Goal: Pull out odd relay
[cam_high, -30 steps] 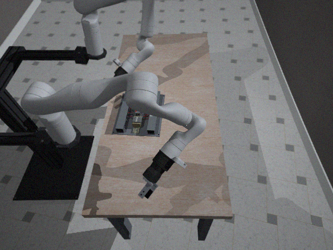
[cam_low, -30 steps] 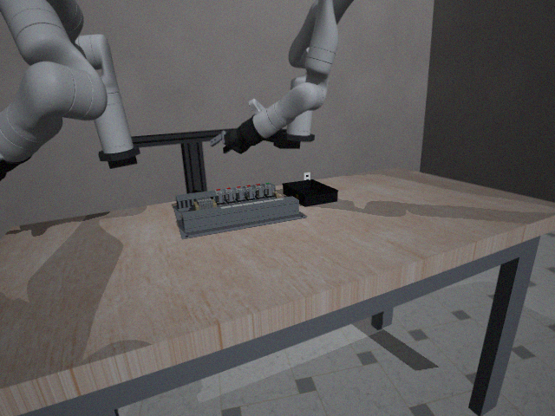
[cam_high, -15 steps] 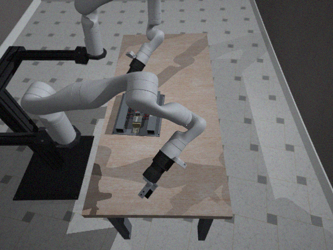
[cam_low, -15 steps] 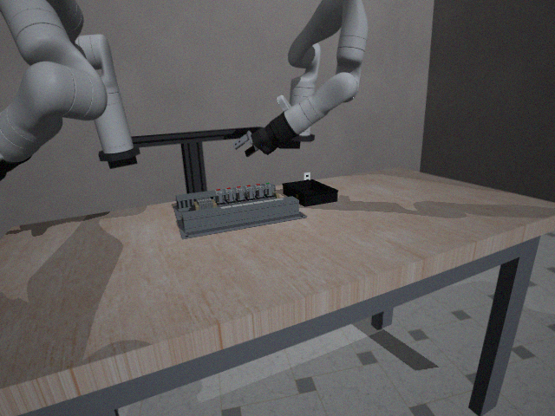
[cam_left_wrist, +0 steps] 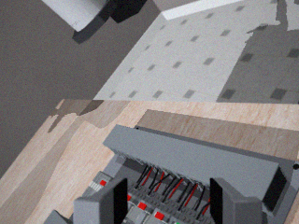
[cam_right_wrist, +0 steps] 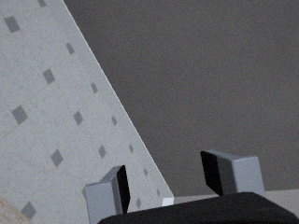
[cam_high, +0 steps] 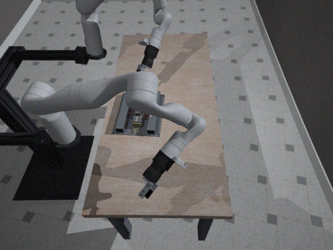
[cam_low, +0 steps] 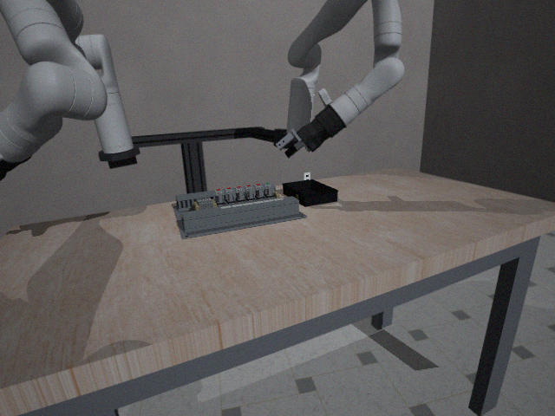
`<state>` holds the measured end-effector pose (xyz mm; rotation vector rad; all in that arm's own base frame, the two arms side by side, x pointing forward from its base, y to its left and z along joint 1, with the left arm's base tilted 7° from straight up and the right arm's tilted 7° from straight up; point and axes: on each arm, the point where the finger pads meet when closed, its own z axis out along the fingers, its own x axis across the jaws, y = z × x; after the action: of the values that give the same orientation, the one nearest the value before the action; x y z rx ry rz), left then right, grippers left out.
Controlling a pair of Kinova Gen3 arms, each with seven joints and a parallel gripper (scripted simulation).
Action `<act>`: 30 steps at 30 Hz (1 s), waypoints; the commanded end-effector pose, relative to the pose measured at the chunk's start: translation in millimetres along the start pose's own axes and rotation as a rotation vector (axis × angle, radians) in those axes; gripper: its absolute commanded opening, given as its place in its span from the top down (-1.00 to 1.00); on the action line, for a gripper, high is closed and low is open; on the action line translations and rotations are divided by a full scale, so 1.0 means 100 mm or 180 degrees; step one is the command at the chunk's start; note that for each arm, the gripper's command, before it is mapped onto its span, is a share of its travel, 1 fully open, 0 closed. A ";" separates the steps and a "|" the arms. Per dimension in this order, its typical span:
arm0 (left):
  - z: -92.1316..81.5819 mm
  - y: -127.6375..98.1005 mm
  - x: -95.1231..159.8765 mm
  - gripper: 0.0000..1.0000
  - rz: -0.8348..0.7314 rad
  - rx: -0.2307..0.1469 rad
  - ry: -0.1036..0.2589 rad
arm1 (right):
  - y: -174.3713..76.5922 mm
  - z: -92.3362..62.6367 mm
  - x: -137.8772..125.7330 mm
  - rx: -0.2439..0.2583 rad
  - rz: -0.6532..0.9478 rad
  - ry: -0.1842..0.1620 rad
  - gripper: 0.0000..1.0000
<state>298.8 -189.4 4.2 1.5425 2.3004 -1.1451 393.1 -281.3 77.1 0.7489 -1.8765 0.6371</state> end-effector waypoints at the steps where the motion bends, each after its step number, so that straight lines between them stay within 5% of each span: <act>1: -0.16 0.11 0.05 -1.00 -0.0035 -0.0092 -0.0021 | -0.01 -0.01 0.01 0.0002 0.0006 -0.0002 -0.97; 30: -1.53 0.70 0.83 -1.00 -0.0464 -0.0856 -0.0084 | 0.00 -0.01 0.01 -0.0001 0.0027 -0.0011 -0.97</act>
<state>359.7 -29.4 30.7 1.2948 2.4506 -0.8589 393.0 -280.9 77.3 0.7447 -1.8813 0.6388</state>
